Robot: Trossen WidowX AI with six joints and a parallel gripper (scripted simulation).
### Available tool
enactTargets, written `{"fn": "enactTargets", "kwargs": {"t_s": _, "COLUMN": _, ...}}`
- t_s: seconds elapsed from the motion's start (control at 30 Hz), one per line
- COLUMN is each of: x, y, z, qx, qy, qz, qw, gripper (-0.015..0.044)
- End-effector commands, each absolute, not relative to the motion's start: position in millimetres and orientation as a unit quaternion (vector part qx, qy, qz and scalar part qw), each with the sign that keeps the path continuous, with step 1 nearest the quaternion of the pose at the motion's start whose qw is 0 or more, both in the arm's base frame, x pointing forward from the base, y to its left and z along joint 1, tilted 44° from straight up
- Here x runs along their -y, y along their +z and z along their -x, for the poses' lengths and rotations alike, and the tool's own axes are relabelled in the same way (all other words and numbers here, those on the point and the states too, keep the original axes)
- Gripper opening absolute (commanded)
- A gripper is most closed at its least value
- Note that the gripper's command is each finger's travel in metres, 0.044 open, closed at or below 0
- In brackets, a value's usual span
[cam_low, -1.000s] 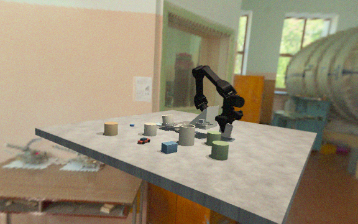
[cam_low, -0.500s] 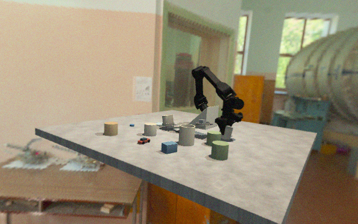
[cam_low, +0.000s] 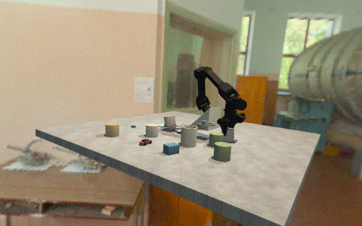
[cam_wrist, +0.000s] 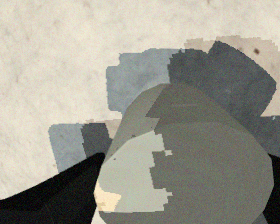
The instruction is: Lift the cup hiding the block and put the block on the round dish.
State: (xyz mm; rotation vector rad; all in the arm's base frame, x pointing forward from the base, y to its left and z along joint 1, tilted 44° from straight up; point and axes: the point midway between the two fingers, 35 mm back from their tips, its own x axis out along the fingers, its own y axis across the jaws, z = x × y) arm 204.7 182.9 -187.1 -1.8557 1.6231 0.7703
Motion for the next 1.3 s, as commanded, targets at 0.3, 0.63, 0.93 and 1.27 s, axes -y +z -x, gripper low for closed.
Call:
{"fn": "enactTargets", "kwargs": {"t_s": 0.3, "x": -216.4, "y": -147.2, "z": -202.4, "qx": -0.603, "qy": 0.287, "qz": 0.69, "qw": 0.281, "gripper": 0.0387}}
{"fn": "enactTargets", "kwargs": {"t_s": 0.63, "x": -184.5, "y": -42.0, "z": -274.9, "qx": -0.625, "qy": 0.231, "qz": 0.666, "qw": 0.336, "gripper": 0.026}}
{"fn": "enactTargets", "kwargs": {"t_s": 0.93, "x": -177.4, "y": -37.8, "z": -279.6, "qx": -0.626, "qy": 0.226, "qz": 0.664, "qw": 0.34, "gripper": 0.026}}
{"fn": "enactTargets", "kwargs": {"t_s": 1.27, "x": -167.8, "y": -48.2, "z": -281.4, "qx": -0.626, "qy": 0.226, "qz": 0.664, "qw": 0.34, "gripper": 0.026}}
